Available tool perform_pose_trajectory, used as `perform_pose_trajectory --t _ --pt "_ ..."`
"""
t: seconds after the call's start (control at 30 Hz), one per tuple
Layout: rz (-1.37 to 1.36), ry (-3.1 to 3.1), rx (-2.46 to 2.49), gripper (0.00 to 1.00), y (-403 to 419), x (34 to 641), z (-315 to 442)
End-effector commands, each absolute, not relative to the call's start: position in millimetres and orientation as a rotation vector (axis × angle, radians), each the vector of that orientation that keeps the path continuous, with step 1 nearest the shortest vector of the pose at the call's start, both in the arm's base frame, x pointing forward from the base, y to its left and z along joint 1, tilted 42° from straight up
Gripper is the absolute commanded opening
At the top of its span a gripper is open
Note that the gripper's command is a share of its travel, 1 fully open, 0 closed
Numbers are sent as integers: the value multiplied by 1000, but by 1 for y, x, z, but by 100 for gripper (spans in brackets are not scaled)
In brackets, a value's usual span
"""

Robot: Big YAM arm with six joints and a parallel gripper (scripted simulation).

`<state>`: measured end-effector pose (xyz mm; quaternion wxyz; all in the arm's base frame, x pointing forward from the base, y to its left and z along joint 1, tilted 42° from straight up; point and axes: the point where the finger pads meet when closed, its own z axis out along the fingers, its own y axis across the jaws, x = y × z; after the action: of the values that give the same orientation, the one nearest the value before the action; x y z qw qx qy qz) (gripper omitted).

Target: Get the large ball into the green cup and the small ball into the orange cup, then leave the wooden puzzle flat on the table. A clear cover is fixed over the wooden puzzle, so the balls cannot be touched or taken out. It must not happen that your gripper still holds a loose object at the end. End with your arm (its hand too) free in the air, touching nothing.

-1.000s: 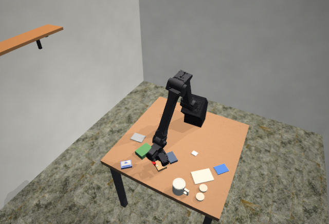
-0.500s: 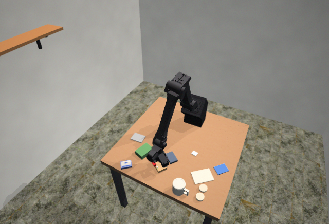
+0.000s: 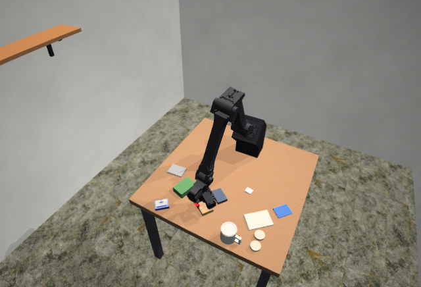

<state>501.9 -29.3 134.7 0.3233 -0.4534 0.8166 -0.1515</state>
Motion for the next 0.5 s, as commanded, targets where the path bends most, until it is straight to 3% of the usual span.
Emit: perform_pose_trajectory --t 0.0,0.37,0.4,0.47 --pt "-418 2098 -1177 67 -23 517 152" --pt "-418 2098 -1177 67 -23 517 152" --pt "-418 2098 -1177 84 -23 517 152" --pt "-418 2098 -1177 84 -23 517 152"
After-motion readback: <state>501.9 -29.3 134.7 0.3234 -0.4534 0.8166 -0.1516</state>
